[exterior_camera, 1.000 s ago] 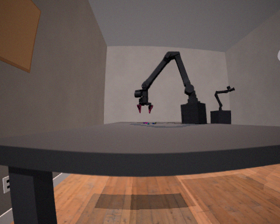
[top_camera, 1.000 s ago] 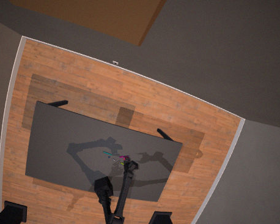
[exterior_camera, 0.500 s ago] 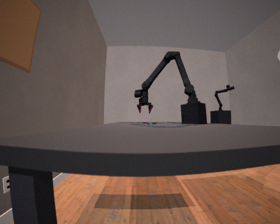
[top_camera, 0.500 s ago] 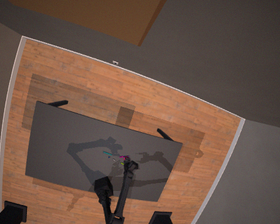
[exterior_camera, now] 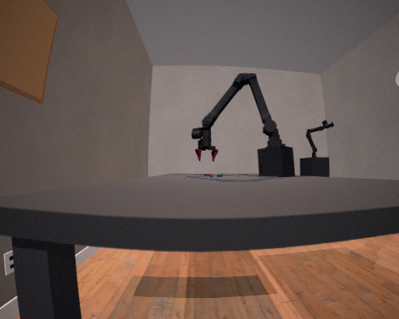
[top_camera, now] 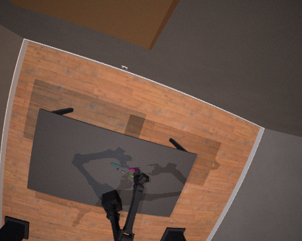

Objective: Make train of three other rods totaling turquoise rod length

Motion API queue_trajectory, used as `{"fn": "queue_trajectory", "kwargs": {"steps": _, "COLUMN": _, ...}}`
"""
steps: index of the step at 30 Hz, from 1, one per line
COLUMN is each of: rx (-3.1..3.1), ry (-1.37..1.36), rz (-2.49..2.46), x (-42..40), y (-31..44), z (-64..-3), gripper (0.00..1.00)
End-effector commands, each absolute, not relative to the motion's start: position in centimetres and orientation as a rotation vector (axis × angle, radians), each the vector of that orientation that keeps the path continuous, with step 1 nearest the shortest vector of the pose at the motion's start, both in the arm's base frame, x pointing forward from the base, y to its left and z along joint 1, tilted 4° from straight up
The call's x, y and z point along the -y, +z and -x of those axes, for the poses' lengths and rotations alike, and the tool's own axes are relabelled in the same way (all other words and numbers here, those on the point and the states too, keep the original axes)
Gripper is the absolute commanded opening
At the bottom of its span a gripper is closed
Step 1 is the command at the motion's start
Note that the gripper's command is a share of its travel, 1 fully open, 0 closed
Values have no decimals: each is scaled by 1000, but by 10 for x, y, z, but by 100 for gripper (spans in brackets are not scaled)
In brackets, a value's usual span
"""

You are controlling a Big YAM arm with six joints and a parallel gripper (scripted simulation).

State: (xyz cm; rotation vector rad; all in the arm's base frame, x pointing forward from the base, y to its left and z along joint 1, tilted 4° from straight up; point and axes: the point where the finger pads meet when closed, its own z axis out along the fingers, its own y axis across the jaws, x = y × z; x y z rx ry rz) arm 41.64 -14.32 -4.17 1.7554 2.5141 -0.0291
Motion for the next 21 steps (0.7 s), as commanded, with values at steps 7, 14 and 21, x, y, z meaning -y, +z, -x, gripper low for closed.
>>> {"fn": "queue_trajectory", "kwargs": {"steps": 7, "rx": -2524, "ry": -39, "rz": -1770, "x": 138, "y": -48, "z": -414, "gripper": 100}}
{"fn": "queue_trajectory", "kwargs": {"steps": 14, "rx": -2524, "ry": -39, "rz": -1770, "x": 138, "y": -48, "z": -414, "gripper": 100}}
{"fn": "queue_trajectory", "kwargs": {"steps": 21, "rx": -2578, "ry": -35, "rz": -1660, "x": 144, "y": -45, "z": -421, "gripper": 100}}
